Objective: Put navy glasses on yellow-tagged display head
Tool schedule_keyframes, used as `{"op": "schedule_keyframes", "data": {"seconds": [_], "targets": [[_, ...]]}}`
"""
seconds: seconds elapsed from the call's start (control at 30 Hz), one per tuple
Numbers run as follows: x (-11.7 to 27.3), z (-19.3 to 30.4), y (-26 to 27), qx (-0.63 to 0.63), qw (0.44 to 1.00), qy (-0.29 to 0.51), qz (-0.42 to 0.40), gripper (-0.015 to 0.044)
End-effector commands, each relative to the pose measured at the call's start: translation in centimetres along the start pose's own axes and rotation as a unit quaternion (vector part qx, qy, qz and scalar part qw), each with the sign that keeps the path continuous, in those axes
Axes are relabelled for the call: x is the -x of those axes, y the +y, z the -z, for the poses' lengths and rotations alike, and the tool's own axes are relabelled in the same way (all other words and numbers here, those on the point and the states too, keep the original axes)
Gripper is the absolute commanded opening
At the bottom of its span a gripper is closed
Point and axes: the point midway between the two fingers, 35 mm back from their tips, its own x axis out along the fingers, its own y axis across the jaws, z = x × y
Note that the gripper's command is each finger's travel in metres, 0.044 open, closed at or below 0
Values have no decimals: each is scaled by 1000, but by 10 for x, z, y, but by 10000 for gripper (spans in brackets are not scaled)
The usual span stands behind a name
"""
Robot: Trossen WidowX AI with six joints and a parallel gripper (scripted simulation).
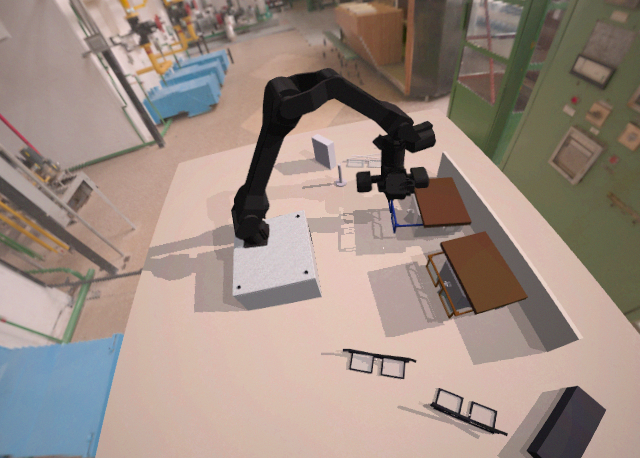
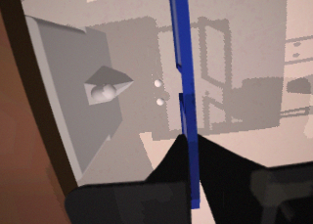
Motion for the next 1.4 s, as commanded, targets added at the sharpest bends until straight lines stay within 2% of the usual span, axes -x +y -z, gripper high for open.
{"op": "schedule_keyframes", "data": {"seconds": [0.0, 0.6, 1.37], "targets": [[-2, -1, 6, 3, 1000, -3, 2, 0], [-4, -1, 32, 3, 1000, -3, 1, 0], [-6, -1, 34, 3, 1000, -3, 1, 0]]}}
